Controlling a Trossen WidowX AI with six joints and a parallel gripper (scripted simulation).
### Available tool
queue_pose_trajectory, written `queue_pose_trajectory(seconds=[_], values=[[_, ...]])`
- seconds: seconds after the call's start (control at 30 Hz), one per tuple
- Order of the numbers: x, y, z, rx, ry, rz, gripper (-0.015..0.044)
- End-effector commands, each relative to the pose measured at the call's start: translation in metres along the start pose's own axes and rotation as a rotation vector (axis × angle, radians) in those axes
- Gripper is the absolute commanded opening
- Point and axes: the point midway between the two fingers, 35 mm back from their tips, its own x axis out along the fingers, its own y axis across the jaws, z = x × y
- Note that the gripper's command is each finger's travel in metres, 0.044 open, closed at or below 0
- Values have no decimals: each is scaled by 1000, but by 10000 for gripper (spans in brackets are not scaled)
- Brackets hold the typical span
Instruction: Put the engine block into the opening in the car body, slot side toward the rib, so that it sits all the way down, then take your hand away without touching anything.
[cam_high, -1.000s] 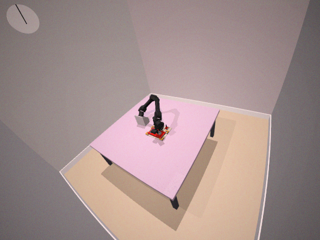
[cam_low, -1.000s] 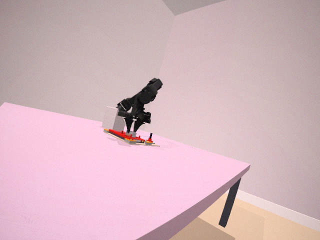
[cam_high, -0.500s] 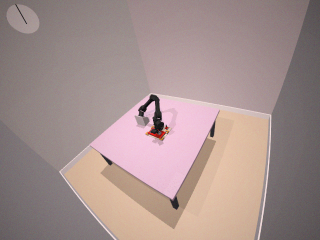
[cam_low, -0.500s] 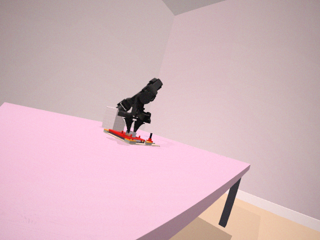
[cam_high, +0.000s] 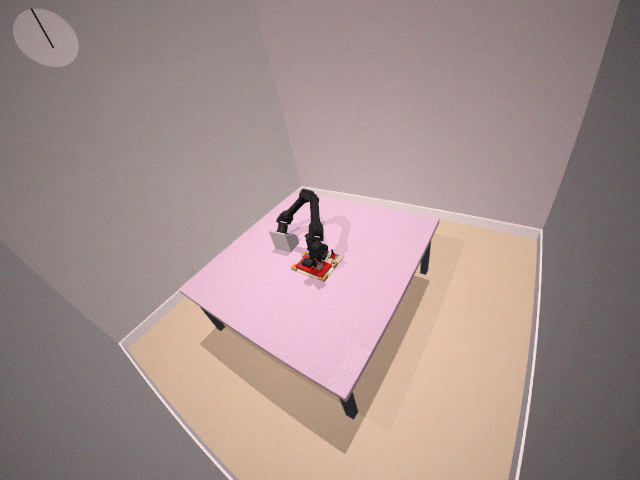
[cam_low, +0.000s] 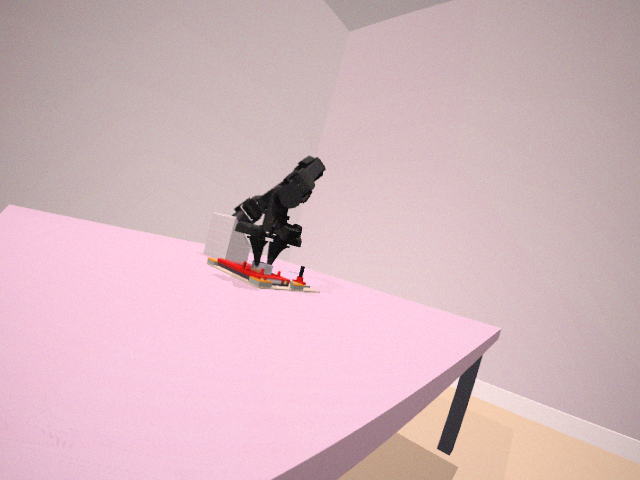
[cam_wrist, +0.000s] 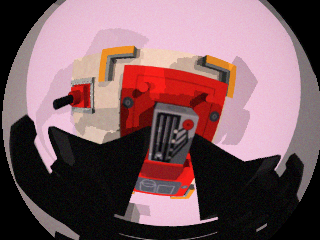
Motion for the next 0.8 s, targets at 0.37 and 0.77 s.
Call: queue_pose_trajectory(seconds=[0.37,0.77], values=[[0,0,0,0,0,0,440],[-15,1,-2,-6,0,1,440]])
